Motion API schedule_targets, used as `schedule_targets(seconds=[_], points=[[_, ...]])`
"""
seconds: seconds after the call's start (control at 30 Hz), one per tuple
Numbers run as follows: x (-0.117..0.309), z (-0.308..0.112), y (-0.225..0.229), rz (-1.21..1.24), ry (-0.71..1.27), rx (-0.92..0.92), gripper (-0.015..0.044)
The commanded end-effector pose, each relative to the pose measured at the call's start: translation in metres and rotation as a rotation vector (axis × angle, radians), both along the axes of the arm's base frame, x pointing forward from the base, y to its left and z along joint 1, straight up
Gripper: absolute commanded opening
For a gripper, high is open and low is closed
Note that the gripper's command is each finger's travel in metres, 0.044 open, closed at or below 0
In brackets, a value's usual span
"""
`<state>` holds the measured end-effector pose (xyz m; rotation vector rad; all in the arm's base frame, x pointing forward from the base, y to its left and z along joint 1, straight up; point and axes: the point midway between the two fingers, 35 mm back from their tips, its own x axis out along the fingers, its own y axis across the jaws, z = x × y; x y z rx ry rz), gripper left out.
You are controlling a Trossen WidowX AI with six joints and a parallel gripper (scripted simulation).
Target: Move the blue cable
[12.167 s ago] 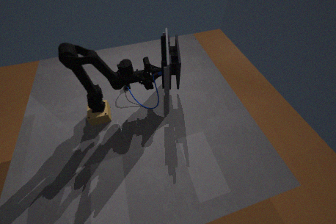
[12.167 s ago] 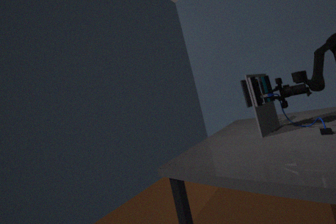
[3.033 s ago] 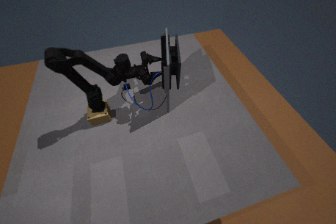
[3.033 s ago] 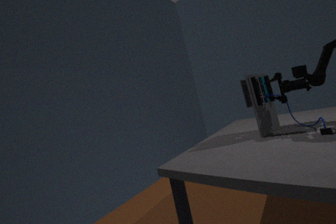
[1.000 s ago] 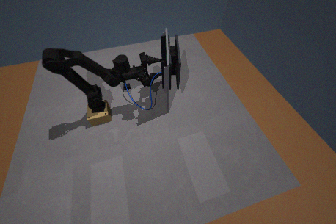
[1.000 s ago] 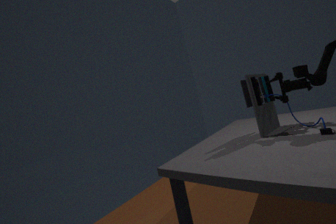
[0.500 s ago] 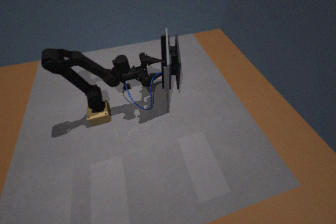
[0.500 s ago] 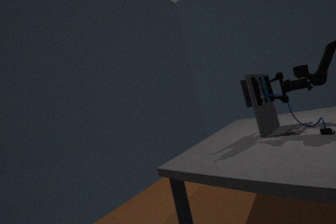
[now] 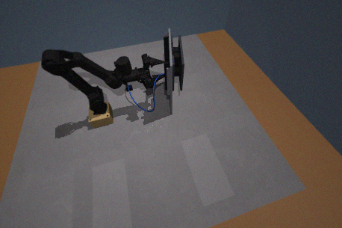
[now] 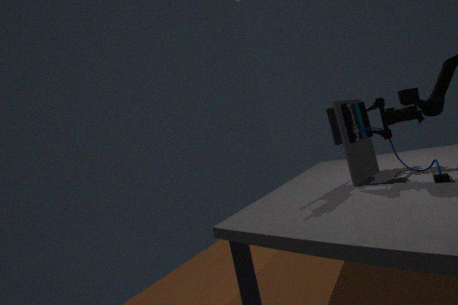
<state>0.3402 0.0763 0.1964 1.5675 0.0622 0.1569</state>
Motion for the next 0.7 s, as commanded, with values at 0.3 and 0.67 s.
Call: schedule_targets(seconds=[0.3,0.67], points=[[-0.0008,-0.0001,-0.005,-0.011,-0.001,0.0,0.044],[-0.0012,0.0024,-0.0096,-0.011,-0.001,0.0,0.044]])
